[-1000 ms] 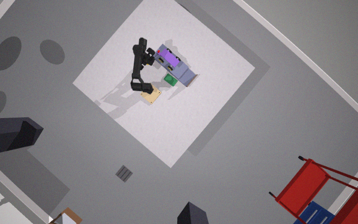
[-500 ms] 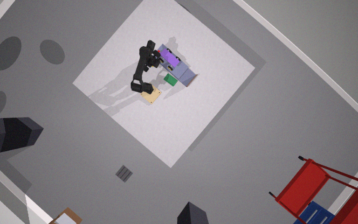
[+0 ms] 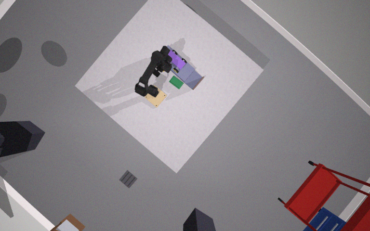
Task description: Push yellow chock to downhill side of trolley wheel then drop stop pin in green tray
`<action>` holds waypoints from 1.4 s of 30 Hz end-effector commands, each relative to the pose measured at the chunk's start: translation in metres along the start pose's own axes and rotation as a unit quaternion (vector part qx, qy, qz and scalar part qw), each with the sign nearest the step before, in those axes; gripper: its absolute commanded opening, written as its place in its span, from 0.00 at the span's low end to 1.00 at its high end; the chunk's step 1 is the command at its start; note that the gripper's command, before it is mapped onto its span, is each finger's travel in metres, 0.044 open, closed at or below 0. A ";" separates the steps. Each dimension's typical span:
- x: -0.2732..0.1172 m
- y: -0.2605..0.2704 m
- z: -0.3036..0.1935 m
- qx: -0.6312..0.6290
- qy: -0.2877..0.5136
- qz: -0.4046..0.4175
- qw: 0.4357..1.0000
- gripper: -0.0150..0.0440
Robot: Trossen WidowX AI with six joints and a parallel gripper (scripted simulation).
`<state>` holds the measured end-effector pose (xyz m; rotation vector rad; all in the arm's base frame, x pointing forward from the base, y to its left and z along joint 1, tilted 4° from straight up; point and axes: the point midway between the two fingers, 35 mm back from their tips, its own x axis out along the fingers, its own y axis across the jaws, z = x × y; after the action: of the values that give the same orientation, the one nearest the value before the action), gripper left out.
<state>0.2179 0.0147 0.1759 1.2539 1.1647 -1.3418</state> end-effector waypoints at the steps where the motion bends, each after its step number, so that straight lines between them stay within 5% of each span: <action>1: 0.001 0.003 0.013 -0.002 -0.003 0.002 1.000 0.25; 42: 0.009 0.041 0.168 -0.001 -0.010 0.004 1.000 0.25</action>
<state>0.2338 -0.1445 0.1695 1.2470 1.1530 -1.3451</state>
